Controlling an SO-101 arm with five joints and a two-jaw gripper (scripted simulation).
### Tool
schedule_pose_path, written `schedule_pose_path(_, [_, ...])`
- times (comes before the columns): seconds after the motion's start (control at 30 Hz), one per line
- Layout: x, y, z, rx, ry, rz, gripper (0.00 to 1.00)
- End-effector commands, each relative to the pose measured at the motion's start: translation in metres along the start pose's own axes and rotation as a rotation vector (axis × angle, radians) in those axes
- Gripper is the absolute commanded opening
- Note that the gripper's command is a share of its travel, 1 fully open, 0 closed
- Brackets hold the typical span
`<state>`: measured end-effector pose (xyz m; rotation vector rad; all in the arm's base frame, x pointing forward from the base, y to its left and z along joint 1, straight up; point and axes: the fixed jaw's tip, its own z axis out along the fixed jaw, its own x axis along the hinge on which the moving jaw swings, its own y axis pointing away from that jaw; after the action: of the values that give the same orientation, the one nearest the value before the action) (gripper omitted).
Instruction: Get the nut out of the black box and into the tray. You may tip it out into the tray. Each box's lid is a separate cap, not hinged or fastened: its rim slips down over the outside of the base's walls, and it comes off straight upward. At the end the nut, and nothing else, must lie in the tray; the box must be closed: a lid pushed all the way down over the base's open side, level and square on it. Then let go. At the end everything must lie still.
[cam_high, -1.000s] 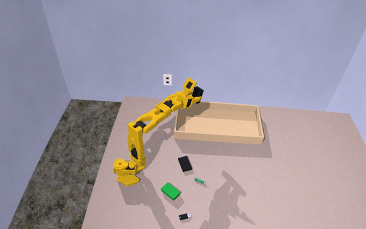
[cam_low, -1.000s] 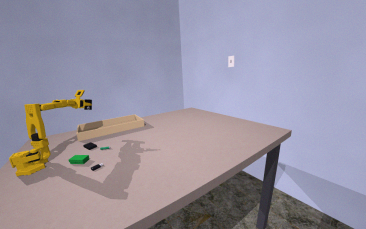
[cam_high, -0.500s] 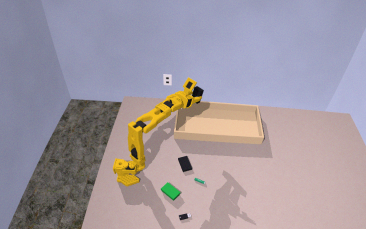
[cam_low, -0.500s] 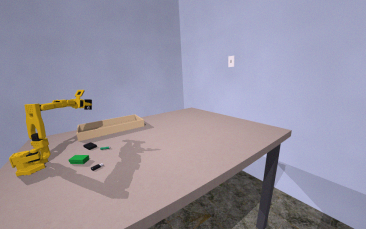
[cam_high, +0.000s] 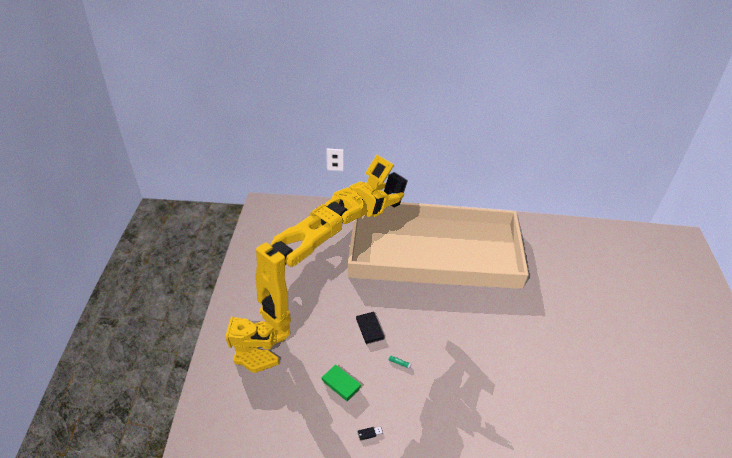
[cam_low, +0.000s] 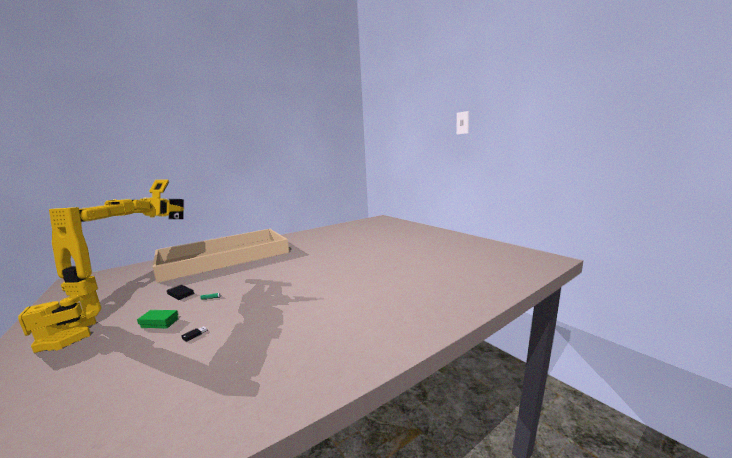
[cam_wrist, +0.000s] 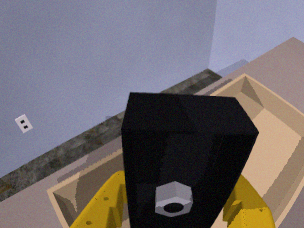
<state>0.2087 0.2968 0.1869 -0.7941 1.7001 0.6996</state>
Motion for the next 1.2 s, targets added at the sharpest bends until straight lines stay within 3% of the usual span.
schedule_pose_path(0.0, [-0.0186, 0.005, -0.004, -0.016, -0.073, 0.01, 0.2])
schedule_pose_path(1.17, [-0.0106, 0.0033, 0.0047, -0.012, -0.073, 0.005, 0.2])
